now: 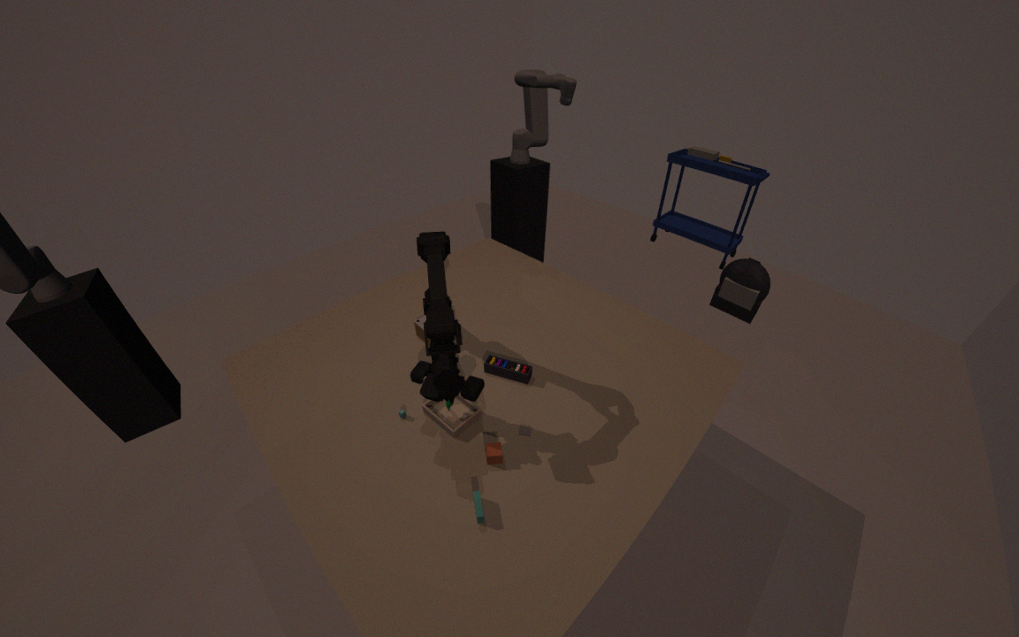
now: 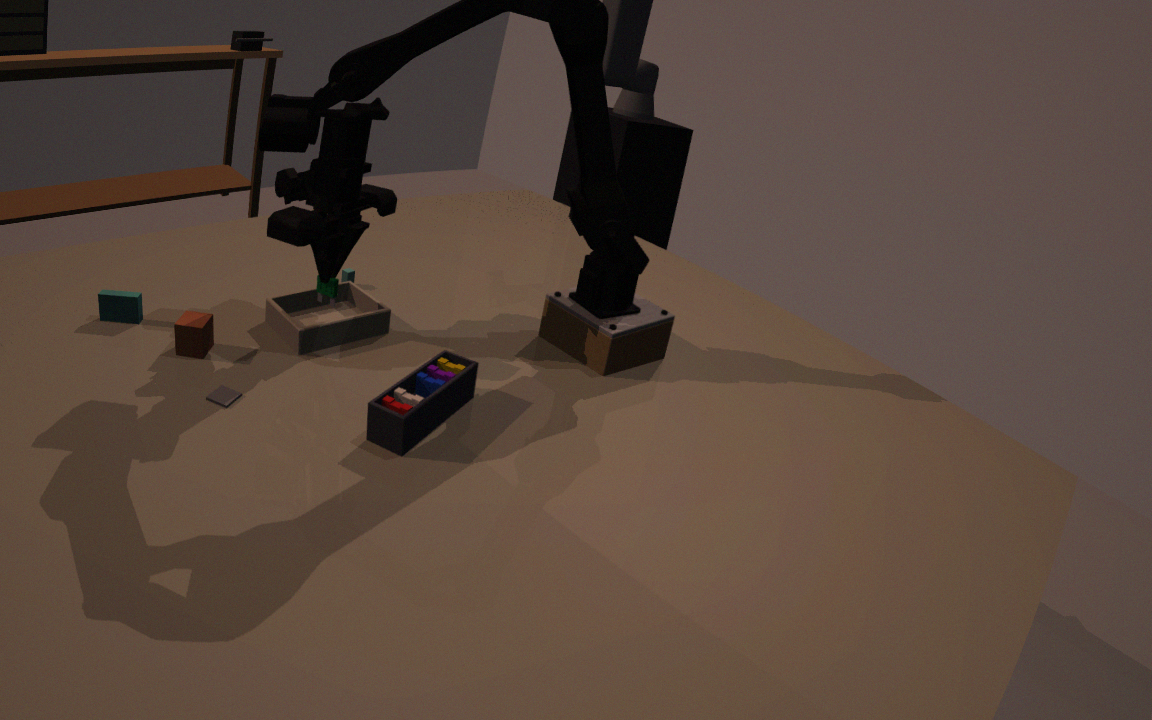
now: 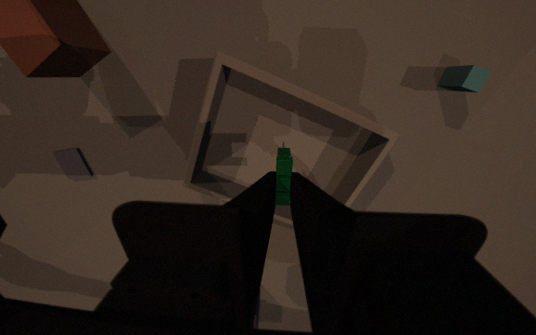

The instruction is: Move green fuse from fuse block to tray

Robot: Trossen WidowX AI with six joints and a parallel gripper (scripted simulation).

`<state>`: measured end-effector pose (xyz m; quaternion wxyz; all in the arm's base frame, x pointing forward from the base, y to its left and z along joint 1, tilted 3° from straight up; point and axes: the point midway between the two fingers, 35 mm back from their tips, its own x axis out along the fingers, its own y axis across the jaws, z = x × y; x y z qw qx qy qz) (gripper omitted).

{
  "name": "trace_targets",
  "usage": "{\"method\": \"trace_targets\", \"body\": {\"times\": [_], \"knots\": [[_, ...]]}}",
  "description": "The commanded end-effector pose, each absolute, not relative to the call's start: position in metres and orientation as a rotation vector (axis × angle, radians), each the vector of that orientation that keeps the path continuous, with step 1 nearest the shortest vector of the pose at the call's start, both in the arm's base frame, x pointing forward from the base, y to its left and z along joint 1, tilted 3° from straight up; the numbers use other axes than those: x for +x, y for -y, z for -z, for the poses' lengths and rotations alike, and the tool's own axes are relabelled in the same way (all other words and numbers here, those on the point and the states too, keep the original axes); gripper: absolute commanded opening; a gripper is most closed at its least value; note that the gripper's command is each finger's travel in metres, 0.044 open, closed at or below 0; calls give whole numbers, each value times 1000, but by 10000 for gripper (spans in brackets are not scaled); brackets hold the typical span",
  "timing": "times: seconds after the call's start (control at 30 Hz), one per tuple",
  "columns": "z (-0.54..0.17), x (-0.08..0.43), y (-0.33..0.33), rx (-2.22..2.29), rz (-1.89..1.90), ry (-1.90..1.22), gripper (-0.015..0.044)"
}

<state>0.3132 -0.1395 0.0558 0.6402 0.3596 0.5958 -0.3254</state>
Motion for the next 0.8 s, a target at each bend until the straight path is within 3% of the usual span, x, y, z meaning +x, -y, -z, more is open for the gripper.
{"method": "trace_targets", "body": {"times": [0.0,0.43,0.77], "knots": [[-52,312,138,821,738,-1365,0],[-58,313,139,820,742,-1360,330],[-92,310,139,820,738,-1365,330]]}}
